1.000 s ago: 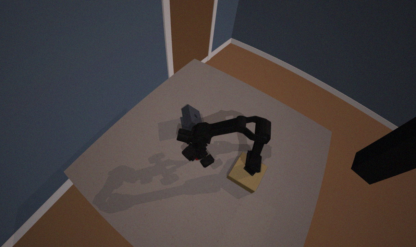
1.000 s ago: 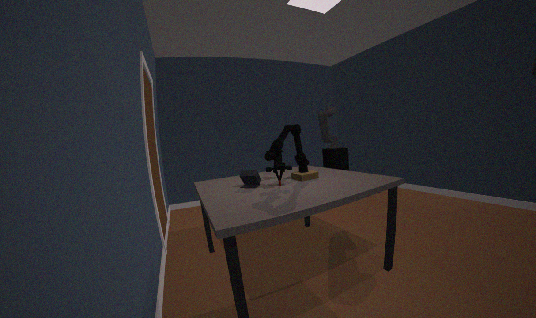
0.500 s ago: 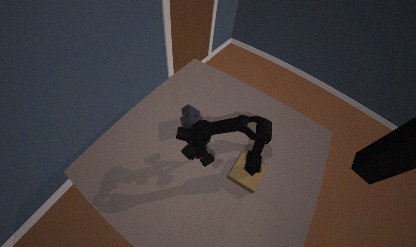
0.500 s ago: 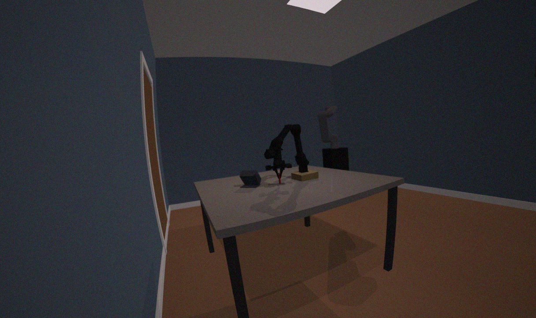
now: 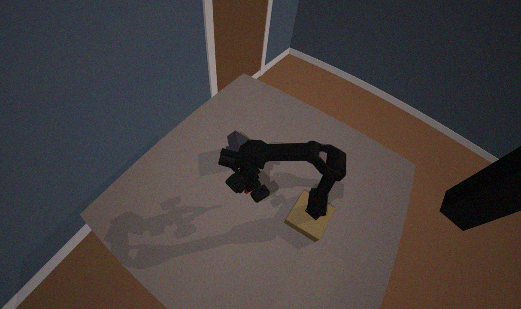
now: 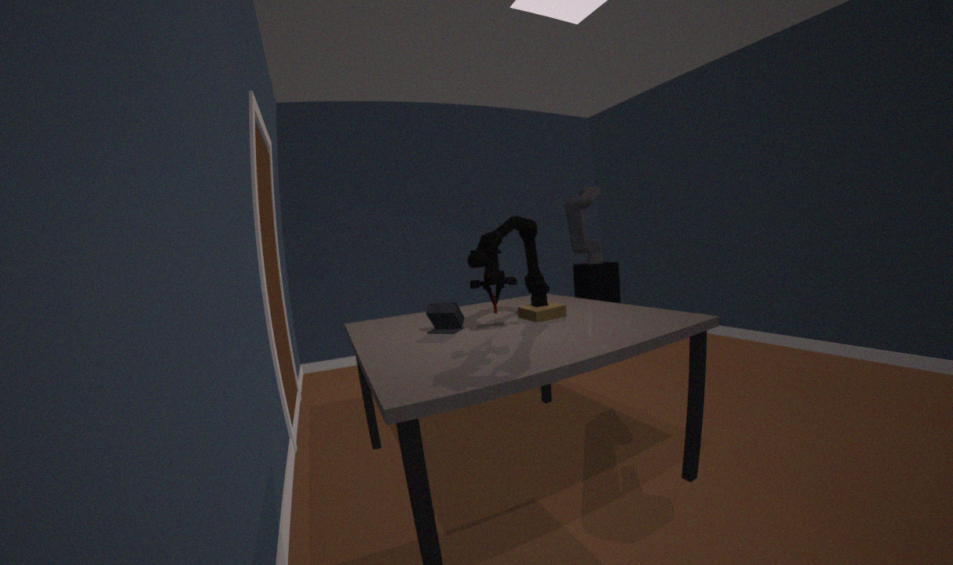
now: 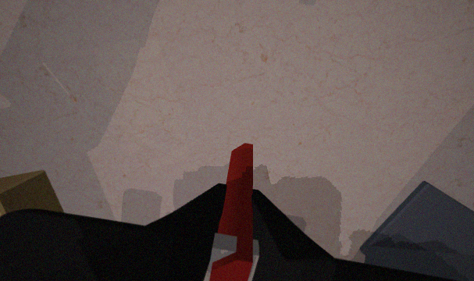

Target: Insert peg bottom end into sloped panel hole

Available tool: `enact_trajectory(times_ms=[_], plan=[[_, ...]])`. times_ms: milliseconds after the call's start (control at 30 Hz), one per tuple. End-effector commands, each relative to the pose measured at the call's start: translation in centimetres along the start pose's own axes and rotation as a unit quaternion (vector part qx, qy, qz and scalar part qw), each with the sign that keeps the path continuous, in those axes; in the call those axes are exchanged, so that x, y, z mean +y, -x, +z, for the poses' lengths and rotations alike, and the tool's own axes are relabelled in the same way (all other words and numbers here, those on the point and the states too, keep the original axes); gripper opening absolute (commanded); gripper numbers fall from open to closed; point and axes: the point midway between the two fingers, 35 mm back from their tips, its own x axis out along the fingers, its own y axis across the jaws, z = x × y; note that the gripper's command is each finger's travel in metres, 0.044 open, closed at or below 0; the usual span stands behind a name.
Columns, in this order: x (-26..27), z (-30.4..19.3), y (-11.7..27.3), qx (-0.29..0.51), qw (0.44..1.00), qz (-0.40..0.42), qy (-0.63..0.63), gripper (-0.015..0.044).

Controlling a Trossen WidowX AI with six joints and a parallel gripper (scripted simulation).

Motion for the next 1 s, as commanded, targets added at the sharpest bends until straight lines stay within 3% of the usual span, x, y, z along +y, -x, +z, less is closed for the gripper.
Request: enact_trajectory(times_ms=[0,967], plan=[[0.0,-0.1,0.8,-0.003,1.0,0.001,0.0,0.0],[-2.0,-1.4,0.5,-0.038,0.977,0.046,-0.206,0.0]])
